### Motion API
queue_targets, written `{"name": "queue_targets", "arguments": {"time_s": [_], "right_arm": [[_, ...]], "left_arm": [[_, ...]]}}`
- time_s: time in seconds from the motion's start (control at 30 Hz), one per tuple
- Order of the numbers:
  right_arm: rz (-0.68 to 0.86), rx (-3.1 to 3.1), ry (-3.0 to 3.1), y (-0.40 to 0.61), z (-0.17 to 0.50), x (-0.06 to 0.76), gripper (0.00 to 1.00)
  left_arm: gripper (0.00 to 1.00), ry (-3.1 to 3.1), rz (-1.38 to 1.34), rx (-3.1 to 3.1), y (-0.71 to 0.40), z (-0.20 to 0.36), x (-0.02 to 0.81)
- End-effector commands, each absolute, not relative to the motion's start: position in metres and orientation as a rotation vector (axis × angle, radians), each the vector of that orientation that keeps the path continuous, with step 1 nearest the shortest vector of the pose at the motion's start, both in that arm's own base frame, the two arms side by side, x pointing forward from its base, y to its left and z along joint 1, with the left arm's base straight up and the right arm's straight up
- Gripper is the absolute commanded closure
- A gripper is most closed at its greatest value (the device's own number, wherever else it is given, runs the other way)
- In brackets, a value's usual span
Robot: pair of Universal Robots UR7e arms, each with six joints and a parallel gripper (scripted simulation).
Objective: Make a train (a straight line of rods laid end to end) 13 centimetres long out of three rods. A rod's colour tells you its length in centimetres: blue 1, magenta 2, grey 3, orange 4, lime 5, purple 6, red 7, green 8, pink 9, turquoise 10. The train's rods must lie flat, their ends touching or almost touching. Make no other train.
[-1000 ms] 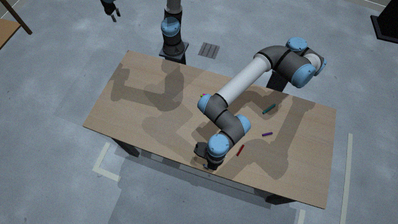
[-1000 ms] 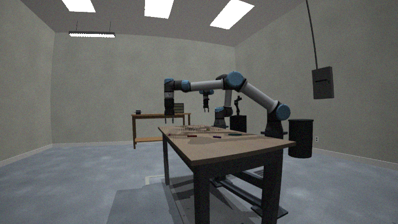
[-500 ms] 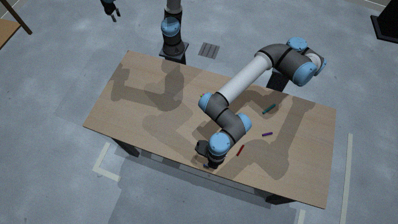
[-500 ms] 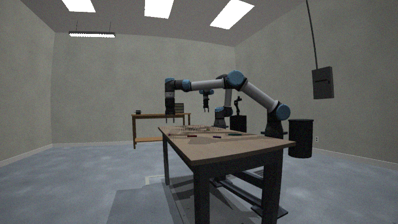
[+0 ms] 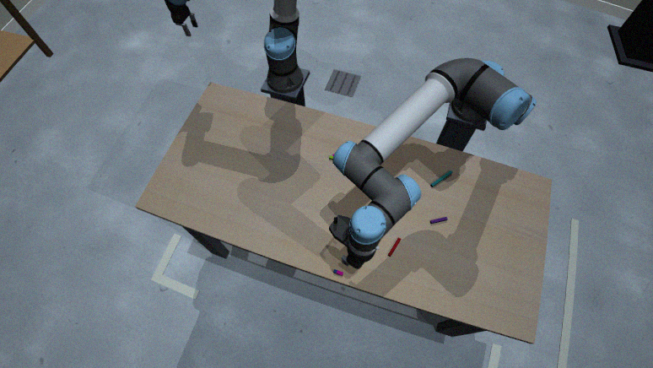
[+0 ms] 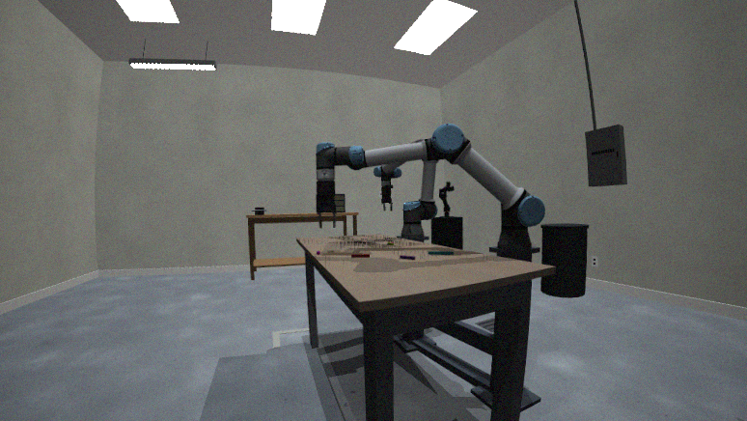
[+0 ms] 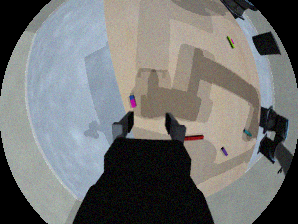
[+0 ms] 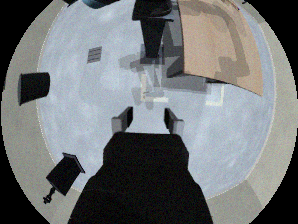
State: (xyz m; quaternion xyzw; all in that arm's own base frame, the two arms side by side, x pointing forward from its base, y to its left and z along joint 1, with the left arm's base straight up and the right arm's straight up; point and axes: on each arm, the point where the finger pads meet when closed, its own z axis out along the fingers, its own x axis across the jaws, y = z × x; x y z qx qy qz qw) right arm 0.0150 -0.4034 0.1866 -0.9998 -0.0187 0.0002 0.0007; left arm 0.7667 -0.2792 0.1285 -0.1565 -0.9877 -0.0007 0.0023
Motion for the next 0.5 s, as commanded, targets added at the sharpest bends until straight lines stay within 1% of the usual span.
{"name": "queue_targets", "arguments": {"time_s": [0.0,0.47], "right_arm": [[0.000,-3.141,-0.059,-0.404,0.187,0.015,0.00],[0.000,-3.141,-0.059,-0.404,0.187,0.015,0.00]], "left_arm": [[0.00,-3.075,0.001,-0.654,-0.272,0.135,0.749],[0.00,-2.887,0.000,-1.243,-0.238,0.148,0.674]]}}
